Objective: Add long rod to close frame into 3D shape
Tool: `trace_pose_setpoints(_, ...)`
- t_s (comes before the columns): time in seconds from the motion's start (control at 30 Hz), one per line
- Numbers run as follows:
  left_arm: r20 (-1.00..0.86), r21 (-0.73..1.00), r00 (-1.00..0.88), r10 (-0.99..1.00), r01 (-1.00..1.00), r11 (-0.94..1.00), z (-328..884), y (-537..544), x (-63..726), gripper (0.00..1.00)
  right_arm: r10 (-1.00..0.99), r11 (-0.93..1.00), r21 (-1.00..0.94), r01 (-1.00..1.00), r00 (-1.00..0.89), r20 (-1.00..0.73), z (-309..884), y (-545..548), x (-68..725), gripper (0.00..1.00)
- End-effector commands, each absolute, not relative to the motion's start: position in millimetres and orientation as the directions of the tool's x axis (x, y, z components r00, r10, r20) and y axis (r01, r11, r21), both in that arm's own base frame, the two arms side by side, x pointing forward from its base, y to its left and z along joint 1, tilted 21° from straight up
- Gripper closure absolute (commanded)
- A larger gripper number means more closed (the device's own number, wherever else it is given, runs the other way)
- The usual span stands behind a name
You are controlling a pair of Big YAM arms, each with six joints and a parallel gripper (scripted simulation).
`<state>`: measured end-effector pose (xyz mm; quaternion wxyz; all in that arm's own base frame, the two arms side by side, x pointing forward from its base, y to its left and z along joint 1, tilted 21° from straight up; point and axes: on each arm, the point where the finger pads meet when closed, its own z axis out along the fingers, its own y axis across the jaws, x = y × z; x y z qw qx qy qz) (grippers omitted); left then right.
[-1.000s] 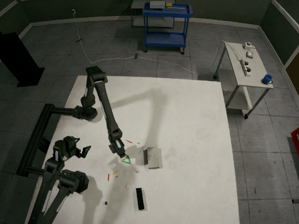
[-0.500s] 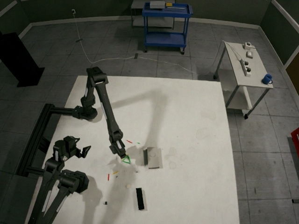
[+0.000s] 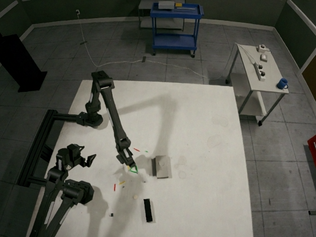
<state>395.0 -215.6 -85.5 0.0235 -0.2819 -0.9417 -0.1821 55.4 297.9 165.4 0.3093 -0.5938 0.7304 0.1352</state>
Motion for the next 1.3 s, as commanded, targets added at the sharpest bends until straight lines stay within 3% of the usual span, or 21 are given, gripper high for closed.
trace_pose_setpoints(0.0,0.12,0.33,-0.846,0.519,0.527,0.783,-77,-227,410,1.0,-0.765,0.274,-0.161,-0.948,-0.113,-0.634,182,307,57,0.0)
trace_pose_setpoints(0.33,0.08,0.329,-0.83,0.552,0.545,0.771,-78,-220,401,1.0,-0.765,0.274,-0.161,-0.948,-0.113,-0.634,182,307,57,0.0)
trace_pose_setpoints(0.5,-0.069,0.331,-0.795,0.603,0.552,0.765,-78,-223,399,1.0,-0.765,0.274,-0.161,-0.948,-0.113,-0.634,182,307,57,0.0)
trace_pose_setpoints(1.27,-0.392,0.33,-0.696,0.602,0.504,0.798,-85,-207,392,1.0,-0.765,0.274,-0.161,-0.948,-0.113,-0.634,182,307,57,0.0)
